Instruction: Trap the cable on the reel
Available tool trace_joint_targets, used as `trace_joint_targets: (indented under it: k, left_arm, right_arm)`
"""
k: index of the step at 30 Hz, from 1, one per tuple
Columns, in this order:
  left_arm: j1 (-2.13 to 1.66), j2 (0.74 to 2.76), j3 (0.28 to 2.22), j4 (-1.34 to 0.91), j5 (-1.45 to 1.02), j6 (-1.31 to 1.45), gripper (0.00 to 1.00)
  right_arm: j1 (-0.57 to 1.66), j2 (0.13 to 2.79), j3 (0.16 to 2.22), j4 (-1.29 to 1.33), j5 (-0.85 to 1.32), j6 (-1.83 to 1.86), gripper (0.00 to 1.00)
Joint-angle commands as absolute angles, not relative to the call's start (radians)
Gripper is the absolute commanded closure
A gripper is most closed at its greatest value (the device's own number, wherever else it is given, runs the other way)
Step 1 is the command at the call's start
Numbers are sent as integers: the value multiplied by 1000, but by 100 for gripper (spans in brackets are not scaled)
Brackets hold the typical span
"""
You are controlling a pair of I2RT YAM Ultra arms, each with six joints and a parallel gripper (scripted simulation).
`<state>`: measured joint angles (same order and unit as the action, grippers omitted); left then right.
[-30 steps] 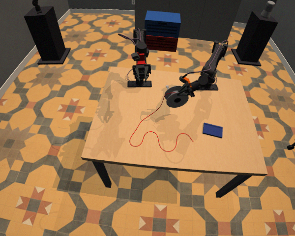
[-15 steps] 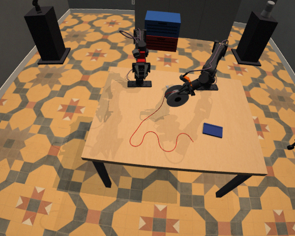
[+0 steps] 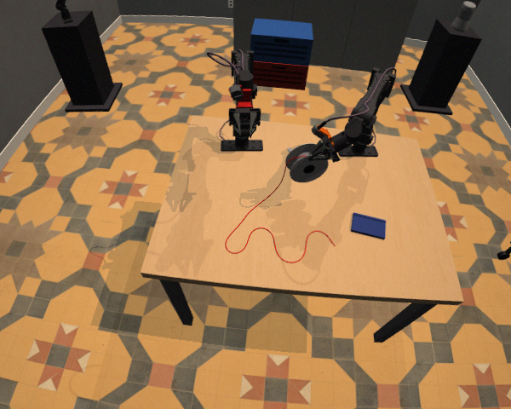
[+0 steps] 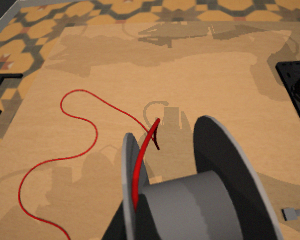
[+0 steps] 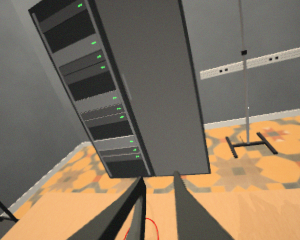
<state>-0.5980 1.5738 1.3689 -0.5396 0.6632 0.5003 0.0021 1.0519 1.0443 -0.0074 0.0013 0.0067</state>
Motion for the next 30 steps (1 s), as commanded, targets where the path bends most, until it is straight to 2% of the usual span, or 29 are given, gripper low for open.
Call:
trace_joint_targets:
  k: [1,30]
  left_arm:
    - [-612,1536,1421,-544,671,464,100]
    - [-667,1488,1611,-690,474,295,100]
  right_arm:
    - [-11,1031,1033,9,-5,-7,70]
    - [-11,1031,1033,9,-5,-7,70]
